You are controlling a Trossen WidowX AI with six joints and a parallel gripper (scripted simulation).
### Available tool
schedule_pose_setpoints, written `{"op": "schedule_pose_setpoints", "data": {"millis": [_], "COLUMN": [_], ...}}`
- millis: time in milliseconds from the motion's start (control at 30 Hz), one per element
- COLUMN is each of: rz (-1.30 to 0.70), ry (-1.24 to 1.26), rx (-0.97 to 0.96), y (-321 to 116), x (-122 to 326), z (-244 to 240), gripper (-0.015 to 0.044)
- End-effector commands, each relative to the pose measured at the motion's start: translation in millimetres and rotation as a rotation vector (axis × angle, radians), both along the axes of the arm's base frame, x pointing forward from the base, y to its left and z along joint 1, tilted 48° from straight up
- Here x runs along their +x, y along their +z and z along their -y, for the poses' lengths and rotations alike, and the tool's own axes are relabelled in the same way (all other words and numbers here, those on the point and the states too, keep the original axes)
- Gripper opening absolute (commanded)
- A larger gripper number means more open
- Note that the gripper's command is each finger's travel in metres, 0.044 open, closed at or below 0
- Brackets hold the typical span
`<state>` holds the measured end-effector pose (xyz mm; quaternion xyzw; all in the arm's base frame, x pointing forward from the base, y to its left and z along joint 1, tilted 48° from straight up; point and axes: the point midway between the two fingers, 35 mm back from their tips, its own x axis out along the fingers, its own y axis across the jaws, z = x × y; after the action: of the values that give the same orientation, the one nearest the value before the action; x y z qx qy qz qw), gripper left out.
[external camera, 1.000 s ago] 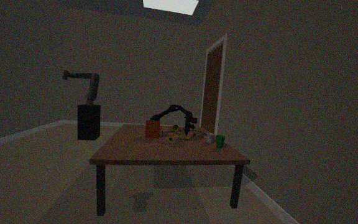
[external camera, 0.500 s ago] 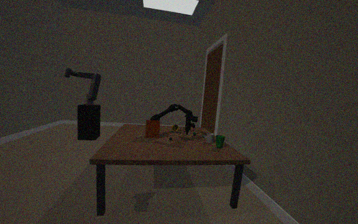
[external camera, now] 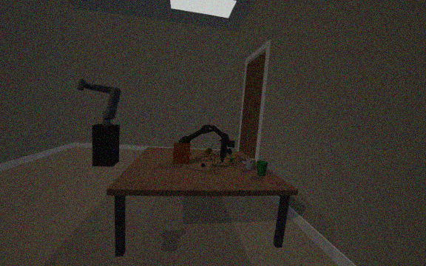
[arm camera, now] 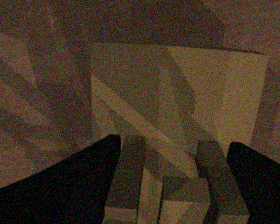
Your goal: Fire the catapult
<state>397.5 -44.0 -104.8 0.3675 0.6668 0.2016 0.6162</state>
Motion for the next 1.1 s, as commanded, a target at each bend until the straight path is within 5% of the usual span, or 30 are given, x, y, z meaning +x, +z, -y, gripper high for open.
{"op": "schedule_pose_setpoints", "data": {"millis": [0,367,900,1067], "rz": [-0.003,-0.001,-0.001,-0.002], "ry": [-0.008,0.000,-0.001,-0.004], "rx": [0.004,0.001,-0.001,-0.003], "y": [-5,-6,0,53], "x": [0,0,1,-2], "z": [-4,-7,1,60], "gripper": [0.0000,0.0000,0.0420,0.0440]}}
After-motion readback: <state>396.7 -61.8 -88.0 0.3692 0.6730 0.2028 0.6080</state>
